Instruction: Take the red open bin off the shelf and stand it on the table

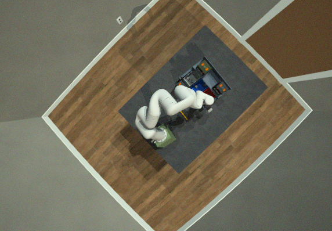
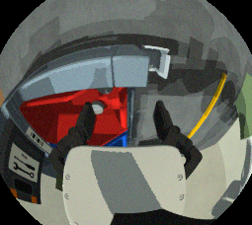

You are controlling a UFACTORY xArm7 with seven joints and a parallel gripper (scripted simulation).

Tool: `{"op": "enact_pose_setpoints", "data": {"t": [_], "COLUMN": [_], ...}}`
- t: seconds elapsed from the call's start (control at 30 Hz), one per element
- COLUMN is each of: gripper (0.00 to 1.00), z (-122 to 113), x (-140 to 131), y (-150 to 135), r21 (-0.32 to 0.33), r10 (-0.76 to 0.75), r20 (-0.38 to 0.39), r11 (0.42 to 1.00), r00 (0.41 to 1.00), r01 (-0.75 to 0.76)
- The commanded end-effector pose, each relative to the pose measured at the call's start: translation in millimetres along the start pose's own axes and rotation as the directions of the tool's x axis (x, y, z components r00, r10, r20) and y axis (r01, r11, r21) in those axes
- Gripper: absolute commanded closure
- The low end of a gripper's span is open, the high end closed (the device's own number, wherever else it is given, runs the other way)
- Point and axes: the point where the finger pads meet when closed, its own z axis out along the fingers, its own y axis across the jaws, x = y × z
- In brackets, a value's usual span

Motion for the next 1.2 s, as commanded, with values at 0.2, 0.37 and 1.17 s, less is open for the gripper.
{"op": "enact_pose_setpoints", "data": {"t": [0.2,0.37,1.17], "gripper": [0.0,0.0,0.0], "z": [-1.2,4.8,3.9], "x": [1.2,1.1,1.1], "y": [-2.5,-2.4,-2.4], "r21": [0.006,0.006,0.006], "r10": [0.0,0.0,0.0], "r20": [-0.002,-0.002,-0.002], "r11": [1.0,1.0,1.0], "r00": [1.0,1.0,1.0], "r01": [0.0,0.0,0.0]}}
